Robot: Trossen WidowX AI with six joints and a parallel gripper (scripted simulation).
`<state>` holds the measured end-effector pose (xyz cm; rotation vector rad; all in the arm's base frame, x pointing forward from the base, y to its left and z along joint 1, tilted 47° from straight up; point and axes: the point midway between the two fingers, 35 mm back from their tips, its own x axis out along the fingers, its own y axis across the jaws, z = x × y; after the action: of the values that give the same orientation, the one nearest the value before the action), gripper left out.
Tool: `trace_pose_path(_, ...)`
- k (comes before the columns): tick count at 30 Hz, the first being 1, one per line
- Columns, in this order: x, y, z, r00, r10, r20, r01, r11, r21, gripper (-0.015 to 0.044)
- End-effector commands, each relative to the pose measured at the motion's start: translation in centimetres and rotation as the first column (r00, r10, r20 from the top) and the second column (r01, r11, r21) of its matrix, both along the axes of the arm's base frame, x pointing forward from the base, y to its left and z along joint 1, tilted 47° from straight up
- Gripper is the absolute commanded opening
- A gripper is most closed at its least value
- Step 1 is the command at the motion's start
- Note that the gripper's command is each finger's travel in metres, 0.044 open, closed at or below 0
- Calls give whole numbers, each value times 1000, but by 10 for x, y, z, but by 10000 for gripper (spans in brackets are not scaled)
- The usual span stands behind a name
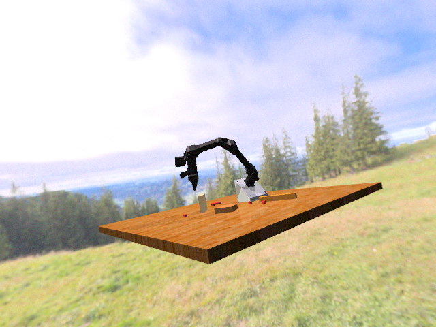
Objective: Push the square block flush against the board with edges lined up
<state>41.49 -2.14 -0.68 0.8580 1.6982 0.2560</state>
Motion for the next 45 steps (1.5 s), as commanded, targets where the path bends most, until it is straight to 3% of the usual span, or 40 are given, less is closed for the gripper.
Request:
trace_pose_path(1, -4, -9, -13, 993, -67, -96, 71, 997, 41, 0)
trace_pose_path(7, -5, -11, -20, 987, -91, -131, 99, 994, 53, 0)
trace_pose_path(12, -9, 22, -53, 986, -94, -135, 102, 993, 57, 0)
trace_pose_path(45, -43, 36, -33, 986, -94, -138, 102, 993, 58, 0)
